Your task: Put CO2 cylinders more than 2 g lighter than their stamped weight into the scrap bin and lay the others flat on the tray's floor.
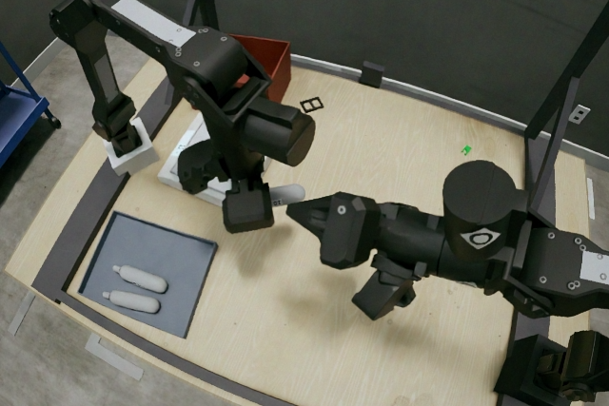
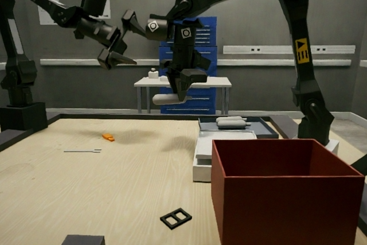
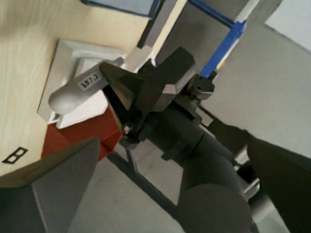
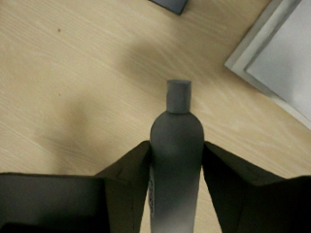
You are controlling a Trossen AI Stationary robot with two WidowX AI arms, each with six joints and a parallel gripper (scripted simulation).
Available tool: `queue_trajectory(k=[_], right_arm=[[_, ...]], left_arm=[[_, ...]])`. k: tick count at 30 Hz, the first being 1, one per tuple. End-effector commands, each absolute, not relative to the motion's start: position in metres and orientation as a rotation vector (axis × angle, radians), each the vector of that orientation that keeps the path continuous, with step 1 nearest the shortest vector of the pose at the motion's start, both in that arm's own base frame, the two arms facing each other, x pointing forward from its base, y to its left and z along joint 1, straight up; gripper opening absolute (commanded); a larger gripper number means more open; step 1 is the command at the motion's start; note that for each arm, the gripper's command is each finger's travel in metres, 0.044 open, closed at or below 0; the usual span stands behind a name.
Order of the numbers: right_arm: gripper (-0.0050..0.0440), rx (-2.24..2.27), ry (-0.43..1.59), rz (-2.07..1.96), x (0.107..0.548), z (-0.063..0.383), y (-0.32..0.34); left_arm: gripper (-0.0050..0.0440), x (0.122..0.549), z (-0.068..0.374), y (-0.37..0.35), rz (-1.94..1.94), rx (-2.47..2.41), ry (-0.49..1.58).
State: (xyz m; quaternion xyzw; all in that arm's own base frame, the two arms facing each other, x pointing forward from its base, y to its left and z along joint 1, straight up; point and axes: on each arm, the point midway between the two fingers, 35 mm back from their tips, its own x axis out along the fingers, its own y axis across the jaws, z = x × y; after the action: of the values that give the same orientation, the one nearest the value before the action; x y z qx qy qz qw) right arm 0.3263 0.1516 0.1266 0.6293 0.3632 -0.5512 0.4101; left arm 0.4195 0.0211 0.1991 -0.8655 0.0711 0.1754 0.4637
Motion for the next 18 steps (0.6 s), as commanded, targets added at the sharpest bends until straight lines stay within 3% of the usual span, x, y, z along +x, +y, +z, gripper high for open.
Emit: queue_trajectory(k=[1, 18], right_arm=[[-0.005, 1.681, 0.855, -1.466, 0.332, 0.139, 0.153], [-0.005, 1.826, 0.705, -1.73, 0.332, 0.138, 0.152]], left_arm=[[0.044, 0.41, 0.223, 0.018, 0.33, -1.953, 0.172], [0.044, 0.377, 0.268, 0.01, 0.123, -1.229, 0.136]])
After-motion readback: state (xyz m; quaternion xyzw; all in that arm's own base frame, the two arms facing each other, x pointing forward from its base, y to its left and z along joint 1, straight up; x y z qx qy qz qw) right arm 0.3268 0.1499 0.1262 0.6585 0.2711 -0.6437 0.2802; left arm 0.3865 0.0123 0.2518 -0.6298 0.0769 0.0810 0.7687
